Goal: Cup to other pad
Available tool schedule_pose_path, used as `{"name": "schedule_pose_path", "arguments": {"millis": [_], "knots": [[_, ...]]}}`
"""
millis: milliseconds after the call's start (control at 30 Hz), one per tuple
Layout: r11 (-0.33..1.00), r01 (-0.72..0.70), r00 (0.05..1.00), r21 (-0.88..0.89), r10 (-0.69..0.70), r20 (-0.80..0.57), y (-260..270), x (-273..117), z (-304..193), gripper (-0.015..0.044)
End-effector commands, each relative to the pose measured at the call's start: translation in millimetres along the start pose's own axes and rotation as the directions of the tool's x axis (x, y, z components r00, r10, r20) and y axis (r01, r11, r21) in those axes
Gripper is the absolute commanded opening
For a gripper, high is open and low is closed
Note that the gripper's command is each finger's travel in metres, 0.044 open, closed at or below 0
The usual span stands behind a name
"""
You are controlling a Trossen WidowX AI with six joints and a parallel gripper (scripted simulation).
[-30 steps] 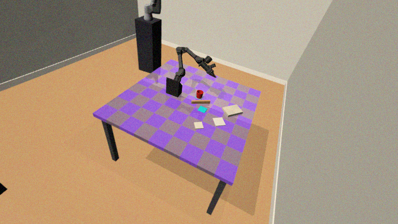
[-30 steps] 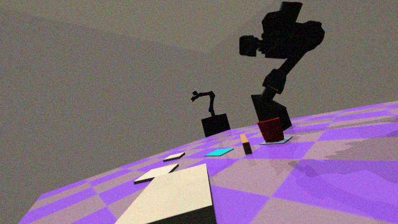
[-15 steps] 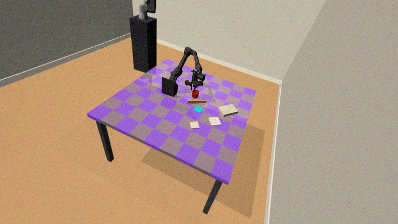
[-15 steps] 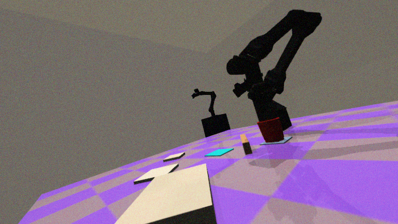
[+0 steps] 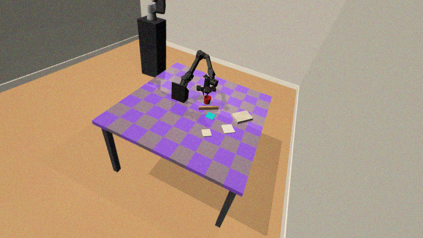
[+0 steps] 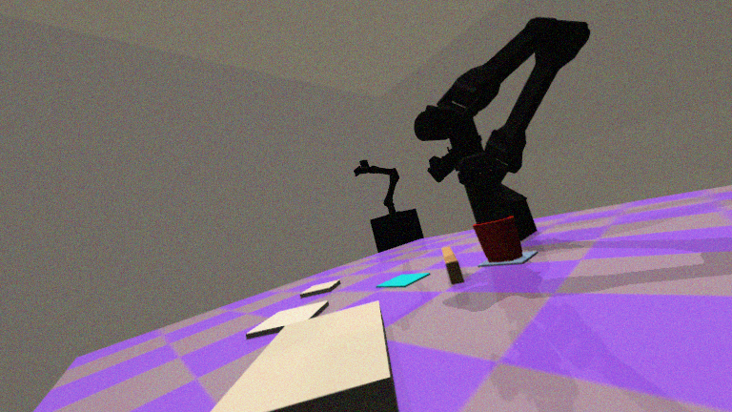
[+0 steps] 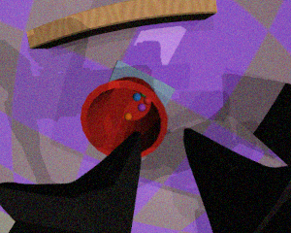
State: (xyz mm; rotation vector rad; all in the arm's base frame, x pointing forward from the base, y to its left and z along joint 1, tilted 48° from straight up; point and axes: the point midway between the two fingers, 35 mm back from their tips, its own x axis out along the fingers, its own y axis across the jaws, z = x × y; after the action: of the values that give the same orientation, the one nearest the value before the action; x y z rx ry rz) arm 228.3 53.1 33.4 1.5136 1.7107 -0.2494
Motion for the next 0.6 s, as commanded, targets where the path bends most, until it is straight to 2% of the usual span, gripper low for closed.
{"name": "schedule_pose_path", "arguments": {"millis": [0,567], "knots": [[1.000,0.006,1.000,0.008,-0.005,-0.007,-2,8,0,0.0148],[1.000,0.006,1.000,0.009,-0.006,-0.006,-1,35,1,0.0148]]}}
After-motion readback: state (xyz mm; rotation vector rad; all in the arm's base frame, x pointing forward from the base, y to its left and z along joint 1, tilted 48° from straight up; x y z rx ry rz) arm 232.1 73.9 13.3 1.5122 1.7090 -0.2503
